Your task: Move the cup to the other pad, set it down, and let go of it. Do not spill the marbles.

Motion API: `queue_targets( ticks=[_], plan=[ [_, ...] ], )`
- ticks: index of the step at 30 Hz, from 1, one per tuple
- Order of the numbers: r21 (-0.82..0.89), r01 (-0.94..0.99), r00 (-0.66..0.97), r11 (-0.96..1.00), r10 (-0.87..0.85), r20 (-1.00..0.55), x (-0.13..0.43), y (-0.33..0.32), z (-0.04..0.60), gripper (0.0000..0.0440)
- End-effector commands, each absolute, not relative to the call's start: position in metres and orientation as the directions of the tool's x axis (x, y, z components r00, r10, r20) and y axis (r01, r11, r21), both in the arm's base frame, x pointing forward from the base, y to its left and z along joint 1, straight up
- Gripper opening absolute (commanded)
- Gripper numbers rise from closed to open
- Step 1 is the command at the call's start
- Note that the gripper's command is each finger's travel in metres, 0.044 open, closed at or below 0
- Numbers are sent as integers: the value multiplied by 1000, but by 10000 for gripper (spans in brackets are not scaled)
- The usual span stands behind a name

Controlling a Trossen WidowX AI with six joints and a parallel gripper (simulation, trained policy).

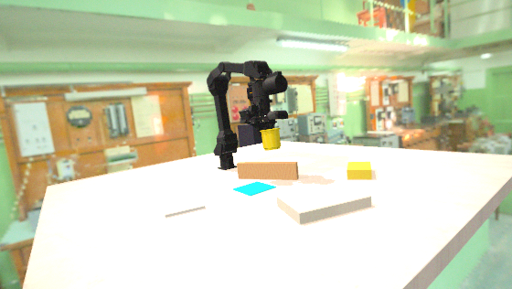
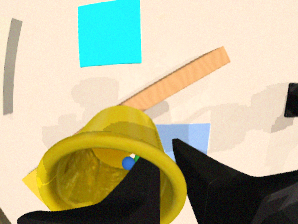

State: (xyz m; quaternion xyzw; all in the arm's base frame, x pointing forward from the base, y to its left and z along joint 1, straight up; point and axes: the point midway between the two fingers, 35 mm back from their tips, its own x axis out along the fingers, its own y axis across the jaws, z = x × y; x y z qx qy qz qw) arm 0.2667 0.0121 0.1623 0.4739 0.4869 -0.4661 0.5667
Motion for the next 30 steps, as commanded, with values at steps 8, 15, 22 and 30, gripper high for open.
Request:
queue_targets(
  ticks=[8,15,22,30],
  plan=[
    [160,987,163,30,-97,-982,295,-23,163,0],
    [194,981,191,-21,-120,-974,311,-49,155,0],
    [214,975,204,-62,-138,-969,324,-71,141,0],
    [219,971,204,-91,-148,-968,330,-86,119,0]
  ],
)
